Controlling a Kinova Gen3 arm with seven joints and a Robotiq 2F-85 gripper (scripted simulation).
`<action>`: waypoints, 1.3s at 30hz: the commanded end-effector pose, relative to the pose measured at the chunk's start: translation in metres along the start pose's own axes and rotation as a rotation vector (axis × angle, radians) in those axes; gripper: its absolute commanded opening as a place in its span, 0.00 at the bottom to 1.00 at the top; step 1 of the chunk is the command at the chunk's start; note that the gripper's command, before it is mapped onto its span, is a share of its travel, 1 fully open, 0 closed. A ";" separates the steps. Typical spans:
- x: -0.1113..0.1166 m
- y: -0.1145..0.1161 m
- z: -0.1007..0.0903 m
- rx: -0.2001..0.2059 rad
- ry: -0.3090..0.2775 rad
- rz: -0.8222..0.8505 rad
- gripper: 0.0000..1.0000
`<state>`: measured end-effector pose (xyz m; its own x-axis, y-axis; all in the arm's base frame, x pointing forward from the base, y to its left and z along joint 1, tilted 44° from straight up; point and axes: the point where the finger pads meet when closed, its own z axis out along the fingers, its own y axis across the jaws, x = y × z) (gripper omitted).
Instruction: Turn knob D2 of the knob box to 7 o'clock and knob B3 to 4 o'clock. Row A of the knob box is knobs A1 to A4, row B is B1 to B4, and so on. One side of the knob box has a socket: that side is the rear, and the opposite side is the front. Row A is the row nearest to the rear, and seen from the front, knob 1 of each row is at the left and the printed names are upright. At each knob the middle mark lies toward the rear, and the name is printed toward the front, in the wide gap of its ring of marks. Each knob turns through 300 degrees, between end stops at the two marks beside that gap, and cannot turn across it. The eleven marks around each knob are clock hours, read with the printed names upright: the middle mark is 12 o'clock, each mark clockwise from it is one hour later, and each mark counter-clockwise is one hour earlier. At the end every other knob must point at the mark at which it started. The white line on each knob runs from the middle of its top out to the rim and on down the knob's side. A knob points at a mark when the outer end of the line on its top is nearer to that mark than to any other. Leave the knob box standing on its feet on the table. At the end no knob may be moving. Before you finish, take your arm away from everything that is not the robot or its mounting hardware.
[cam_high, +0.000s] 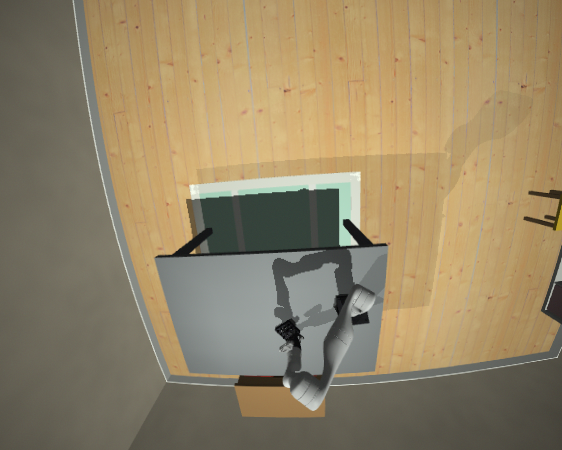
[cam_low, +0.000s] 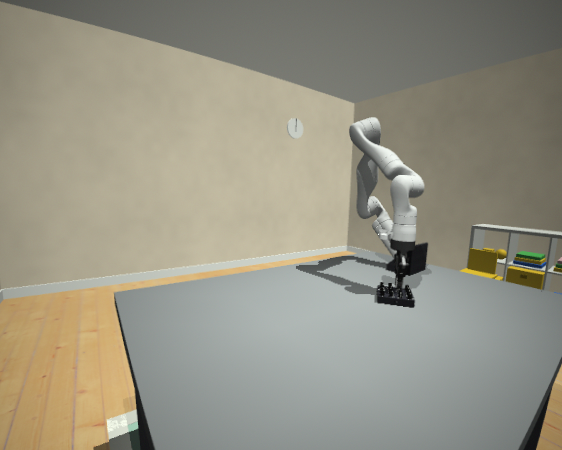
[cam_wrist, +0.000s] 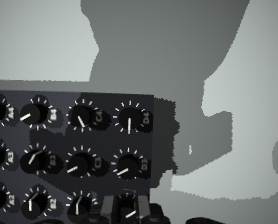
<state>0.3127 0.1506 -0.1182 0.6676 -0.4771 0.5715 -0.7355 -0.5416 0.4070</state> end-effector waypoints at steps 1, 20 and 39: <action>0.000 0.000 -0.001 0.001 -0.002 -0.016 0.08; 0.000 0.000 -0.001 0.001 -0.002 -0.213 0.08; 0.000 0.000 -0.001 0.002 -0.002 -0.493 0.08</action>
<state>0.3125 0.1516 -0.1181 0.9320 -0.1713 0.3193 -0.3428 -0.7021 0.6241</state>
